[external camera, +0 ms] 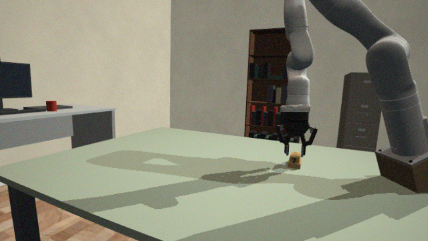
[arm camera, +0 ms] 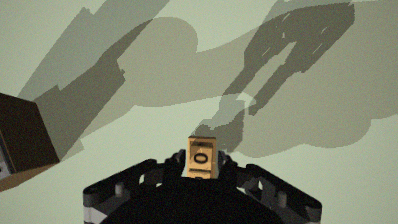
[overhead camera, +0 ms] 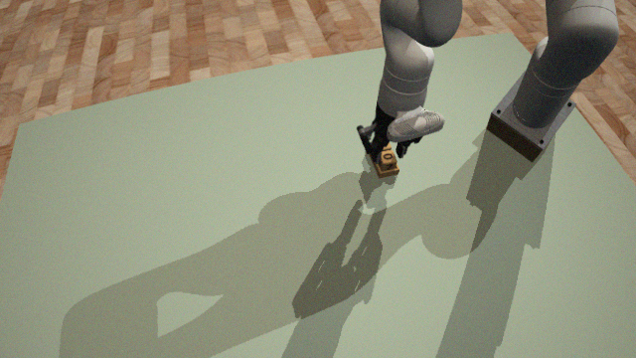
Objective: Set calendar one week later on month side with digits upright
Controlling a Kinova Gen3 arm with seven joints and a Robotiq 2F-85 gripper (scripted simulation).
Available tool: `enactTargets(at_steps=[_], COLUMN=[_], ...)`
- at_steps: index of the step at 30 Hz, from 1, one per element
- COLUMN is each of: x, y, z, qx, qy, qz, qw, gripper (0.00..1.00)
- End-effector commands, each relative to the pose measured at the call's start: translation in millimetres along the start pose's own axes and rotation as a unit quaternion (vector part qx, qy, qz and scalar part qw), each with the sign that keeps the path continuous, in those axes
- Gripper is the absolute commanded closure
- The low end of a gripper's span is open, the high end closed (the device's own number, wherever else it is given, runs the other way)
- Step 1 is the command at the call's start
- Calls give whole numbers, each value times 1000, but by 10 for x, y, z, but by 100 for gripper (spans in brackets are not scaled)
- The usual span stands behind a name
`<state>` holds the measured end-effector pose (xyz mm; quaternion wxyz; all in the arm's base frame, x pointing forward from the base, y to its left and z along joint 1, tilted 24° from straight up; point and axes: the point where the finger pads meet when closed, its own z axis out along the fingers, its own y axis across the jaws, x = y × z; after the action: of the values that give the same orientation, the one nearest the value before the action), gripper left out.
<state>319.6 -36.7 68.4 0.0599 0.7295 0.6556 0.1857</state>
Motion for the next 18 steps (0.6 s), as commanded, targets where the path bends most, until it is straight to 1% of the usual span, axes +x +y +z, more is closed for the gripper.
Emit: enactTargets(at_steps=[1, 13, 15, 18], x=[-22, -25, -25, -25], y=[-1, 4, 4, 1], z=[-94, -360, -360, -419], qx=[-1, -7, -7, -9], qy=[-5, -11, -11, -12], qz=[8, 8, 8, 9], qw=[1000, 1000, 1000, 1000], gripper=[54, 54, 54, 54])
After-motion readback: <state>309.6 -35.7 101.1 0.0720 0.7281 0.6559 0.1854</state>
